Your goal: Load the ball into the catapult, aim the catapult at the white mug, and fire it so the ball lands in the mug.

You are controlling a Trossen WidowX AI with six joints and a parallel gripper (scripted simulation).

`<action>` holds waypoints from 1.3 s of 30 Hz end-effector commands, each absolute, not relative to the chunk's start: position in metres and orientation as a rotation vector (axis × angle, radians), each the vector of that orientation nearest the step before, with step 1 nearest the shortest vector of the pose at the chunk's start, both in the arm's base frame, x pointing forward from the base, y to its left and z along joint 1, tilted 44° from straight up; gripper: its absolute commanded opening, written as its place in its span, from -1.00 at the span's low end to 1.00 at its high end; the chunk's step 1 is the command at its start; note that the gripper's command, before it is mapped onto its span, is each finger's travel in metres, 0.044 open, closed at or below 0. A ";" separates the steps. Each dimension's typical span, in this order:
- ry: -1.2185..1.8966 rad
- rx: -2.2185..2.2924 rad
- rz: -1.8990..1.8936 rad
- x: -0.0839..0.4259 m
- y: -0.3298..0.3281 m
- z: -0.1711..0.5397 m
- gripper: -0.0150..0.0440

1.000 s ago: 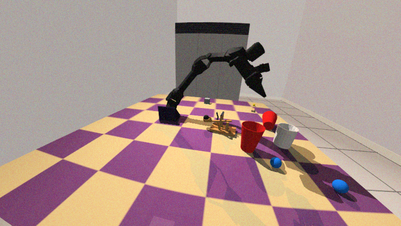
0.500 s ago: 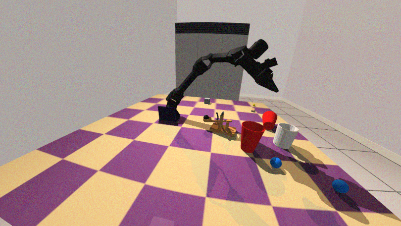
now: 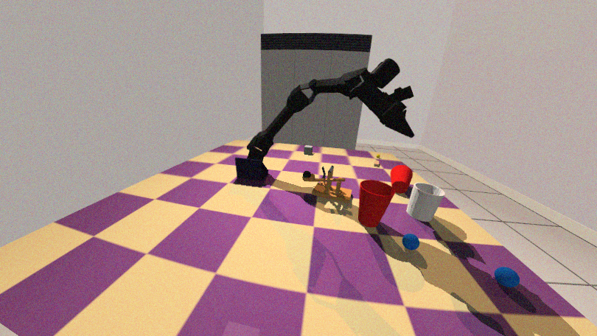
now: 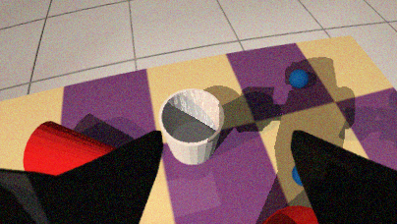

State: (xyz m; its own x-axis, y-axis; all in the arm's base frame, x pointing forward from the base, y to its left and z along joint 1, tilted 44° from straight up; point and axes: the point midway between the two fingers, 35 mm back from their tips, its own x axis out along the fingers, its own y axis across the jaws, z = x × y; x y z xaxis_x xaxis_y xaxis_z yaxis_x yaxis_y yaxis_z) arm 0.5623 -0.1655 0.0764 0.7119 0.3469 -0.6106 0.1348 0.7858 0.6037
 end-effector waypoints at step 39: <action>0.973 0.212 0.261 0.513 -0.107 0.071 -0.49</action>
